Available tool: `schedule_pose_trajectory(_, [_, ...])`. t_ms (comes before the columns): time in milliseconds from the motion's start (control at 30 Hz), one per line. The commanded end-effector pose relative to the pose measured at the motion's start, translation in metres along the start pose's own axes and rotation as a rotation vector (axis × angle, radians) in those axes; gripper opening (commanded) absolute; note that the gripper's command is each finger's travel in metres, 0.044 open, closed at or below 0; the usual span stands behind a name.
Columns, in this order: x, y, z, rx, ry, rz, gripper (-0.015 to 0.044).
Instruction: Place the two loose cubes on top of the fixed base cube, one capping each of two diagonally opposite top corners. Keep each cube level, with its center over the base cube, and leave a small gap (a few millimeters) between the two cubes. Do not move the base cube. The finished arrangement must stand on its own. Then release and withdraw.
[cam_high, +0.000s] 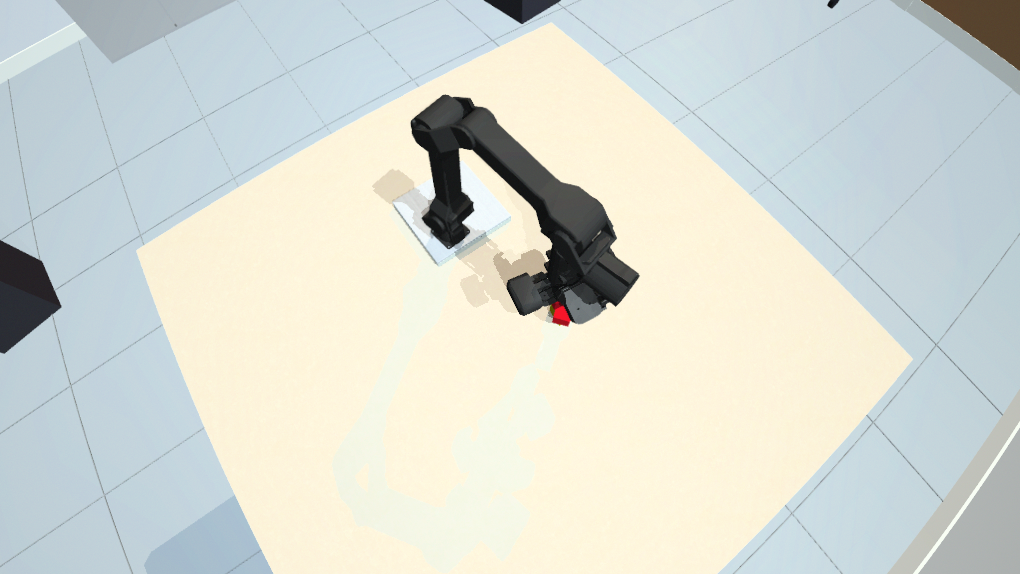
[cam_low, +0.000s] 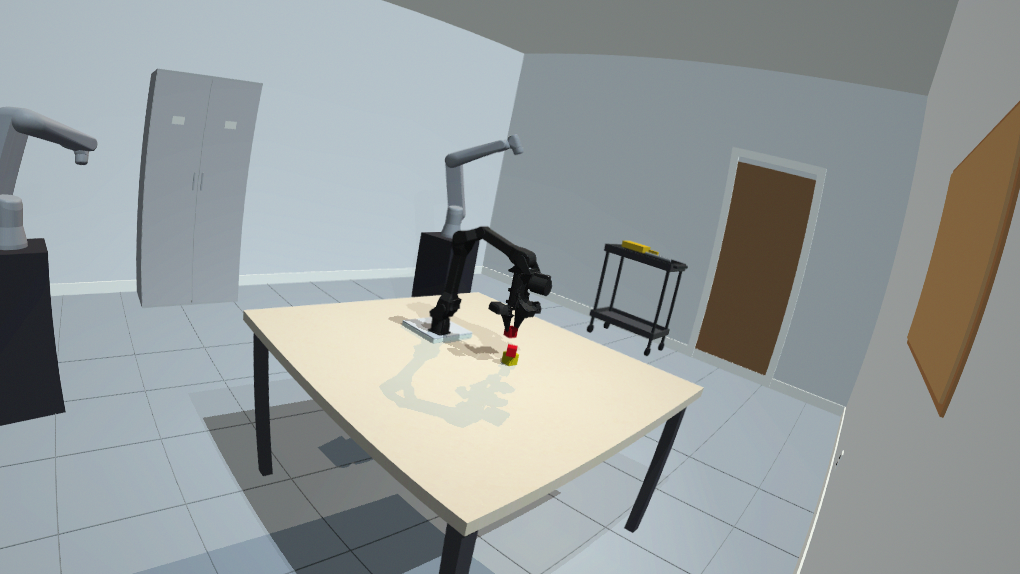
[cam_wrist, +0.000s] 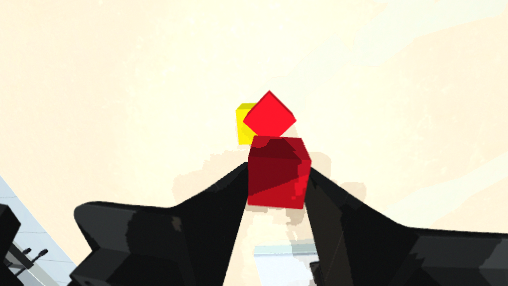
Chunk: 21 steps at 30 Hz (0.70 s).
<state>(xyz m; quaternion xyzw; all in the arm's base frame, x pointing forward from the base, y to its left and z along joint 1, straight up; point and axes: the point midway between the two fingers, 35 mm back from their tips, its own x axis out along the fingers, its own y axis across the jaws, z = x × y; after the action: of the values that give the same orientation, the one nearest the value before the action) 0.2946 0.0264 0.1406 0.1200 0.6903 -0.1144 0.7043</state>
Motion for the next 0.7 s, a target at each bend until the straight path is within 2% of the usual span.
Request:
schedule_pose_trajectory(0, [0.0, 0.006, -0.001, 0.11, -0.001, 0.0, 0.0105])
schedule_pose_trajectory(667, [0.002, 0.033, -0.014, 0.649, 0.001, 0.002, 0.0105])
